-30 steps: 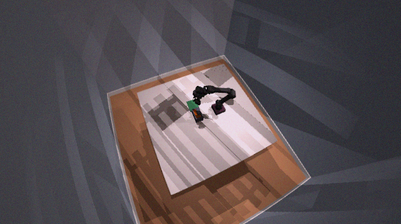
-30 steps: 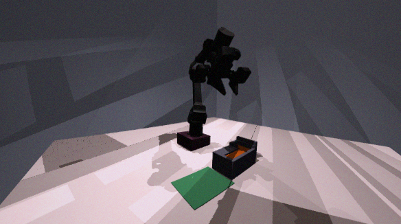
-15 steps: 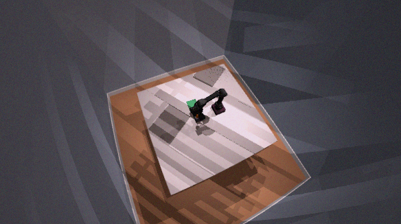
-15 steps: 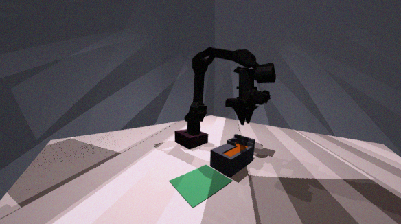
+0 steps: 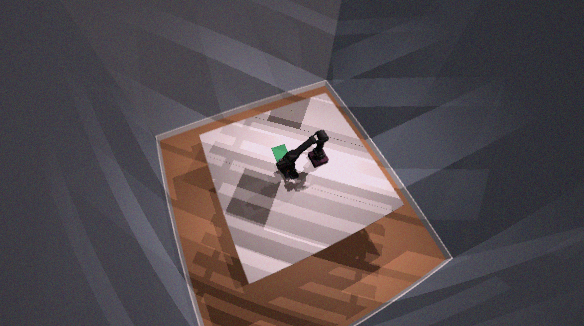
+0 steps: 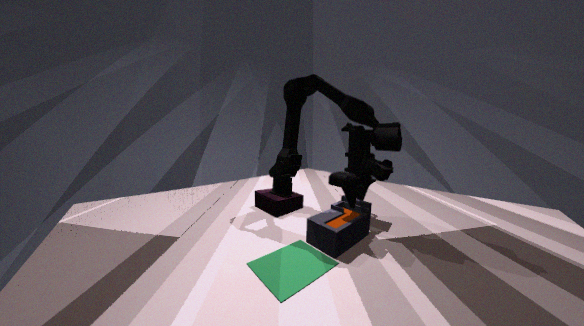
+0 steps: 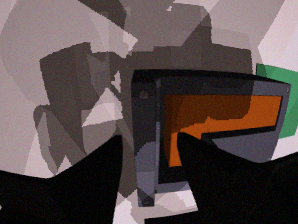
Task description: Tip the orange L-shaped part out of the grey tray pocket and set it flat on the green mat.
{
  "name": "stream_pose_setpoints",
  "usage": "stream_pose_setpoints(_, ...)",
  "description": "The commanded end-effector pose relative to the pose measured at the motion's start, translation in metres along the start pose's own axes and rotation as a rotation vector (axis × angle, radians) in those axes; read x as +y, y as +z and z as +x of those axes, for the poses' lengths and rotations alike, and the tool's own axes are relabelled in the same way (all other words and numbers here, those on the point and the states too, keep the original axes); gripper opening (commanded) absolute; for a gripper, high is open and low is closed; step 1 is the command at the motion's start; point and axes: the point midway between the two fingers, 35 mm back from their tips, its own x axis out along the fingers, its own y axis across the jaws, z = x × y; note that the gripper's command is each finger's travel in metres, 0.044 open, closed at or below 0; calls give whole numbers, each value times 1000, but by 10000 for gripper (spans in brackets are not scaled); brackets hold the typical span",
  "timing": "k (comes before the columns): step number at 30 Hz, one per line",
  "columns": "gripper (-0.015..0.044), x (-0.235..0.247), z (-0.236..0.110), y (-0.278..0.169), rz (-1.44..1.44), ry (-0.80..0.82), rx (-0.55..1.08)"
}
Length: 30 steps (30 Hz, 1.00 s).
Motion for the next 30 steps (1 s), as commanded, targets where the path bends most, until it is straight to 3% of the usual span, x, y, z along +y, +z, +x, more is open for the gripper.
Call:
stream_pose_setpoints(1, 180, 0, 4, -1, 5, 1, 2)
stream_pose_setpoints(30, 180, 0, 38, -1, 5, 2, 2)
